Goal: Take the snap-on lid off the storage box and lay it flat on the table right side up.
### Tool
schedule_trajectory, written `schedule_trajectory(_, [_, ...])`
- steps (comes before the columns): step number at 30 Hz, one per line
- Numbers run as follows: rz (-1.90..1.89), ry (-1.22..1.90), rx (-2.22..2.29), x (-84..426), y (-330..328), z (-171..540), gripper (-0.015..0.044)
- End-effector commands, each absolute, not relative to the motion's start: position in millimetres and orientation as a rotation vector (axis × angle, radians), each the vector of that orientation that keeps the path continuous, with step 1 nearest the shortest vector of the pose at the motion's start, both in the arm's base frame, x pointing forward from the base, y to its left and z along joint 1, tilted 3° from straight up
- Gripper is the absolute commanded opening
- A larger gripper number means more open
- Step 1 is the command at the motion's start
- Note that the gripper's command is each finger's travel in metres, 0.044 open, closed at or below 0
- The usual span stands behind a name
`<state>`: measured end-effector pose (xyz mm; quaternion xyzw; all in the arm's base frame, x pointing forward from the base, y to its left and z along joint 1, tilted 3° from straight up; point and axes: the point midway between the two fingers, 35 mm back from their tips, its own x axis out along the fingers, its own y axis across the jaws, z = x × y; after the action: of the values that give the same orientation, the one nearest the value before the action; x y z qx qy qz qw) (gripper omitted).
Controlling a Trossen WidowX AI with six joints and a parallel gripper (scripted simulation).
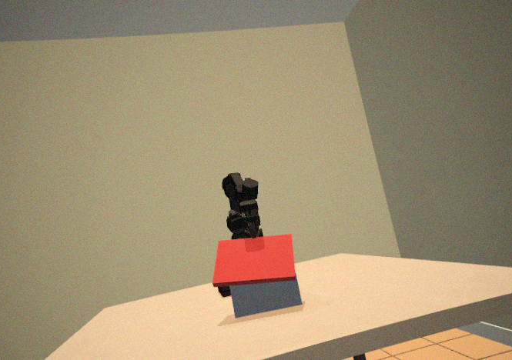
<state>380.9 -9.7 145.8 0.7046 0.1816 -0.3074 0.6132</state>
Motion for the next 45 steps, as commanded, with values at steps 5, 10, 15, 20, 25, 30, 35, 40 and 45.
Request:
schedule_trajectory(5, [-0.686,0.408,1.628,383,-10,163,0.0000])
schedule_trajectory(10, [-0.686,0.408,1.628,383,-10,170,0.0000])
schedule_trajectory(15, [-0.686,0.408,1.628,383,-11,176,0.0000])
schedule_trajectory(20, [-0.686,0.408,1.628,383,-11,183,0.0000])
schedule_trajectory(25, [-0.686,0.408,1.628,383,-11,187,0.0000])
schedule_trajectory(30, [-0.687,0.408,1.627,380,-16,180,0.0000])
schedule_trajectory(35, [-0.687,0.407,1.626,376,-26,178,0.0000])
schedule_trajectory(40, [-0.687,0.407,1.626,373,-35,178,0.0000])
schedule_trajectory(45, [-0.688,0.407,1.625,370,-45,177,0.0000])
